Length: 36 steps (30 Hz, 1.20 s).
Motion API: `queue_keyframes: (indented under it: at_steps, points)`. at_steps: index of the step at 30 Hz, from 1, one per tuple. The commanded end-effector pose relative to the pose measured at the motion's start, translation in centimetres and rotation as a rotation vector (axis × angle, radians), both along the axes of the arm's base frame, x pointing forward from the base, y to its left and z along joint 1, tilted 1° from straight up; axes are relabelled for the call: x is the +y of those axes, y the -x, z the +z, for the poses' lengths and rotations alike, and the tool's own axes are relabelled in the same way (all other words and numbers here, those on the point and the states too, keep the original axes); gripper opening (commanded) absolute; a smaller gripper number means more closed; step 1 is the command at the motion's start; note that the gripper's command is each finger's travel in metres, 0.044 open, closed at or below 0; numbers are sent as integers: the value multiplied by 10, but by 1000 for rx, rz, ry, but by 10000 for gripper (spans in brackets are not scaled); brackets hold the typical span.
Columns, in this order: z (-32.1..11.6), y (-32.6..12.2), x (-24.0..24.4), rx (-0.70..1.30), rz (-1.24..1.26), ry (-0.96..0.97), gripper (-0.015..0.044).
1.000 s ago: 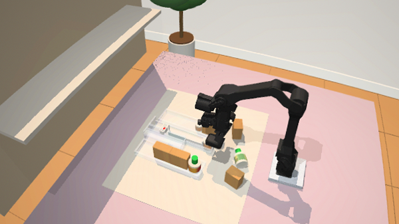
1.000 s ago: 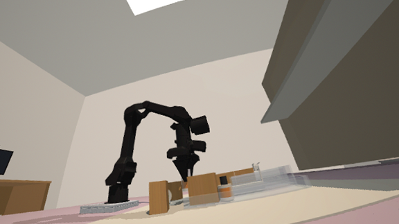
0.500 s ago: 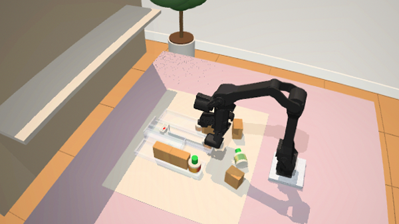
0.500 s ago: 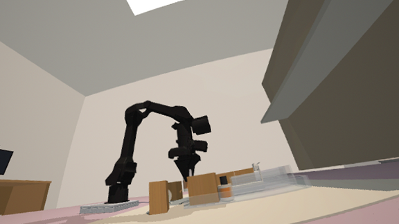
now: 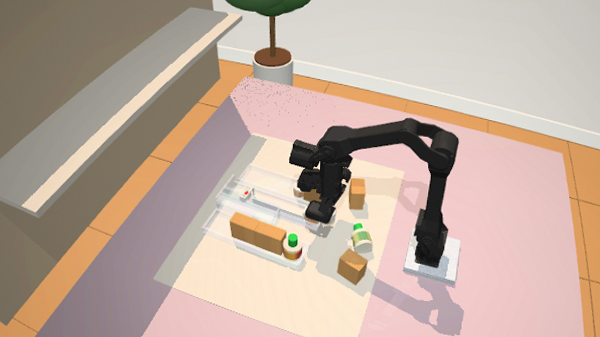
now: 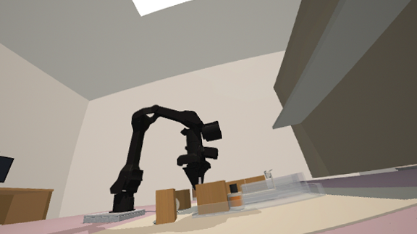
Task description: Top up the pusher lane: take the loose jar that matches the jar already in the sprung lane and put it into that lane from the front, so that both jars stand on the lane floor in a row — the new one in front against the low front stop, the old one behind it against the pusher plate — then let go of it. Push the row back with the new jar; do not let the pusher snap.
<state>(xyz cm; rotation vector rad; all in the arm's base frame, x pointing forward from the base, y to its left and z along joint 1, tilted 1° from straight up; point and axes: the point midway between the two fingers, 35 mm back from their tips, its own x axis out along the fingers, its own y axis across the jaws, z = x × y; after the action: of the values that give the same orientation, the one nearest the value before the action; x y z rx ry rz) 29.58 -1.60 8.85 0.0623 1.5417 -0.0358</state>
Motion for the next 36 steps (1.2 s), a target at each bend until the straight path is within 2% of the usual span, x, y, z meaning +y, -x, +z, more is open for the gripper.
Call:
queue_keyframes:
  at_steps: [1,36]
  points:
    - [1,-8,-1,-16,-4,5,0]
    - [1,-23,-2,-18,-4,5,0]
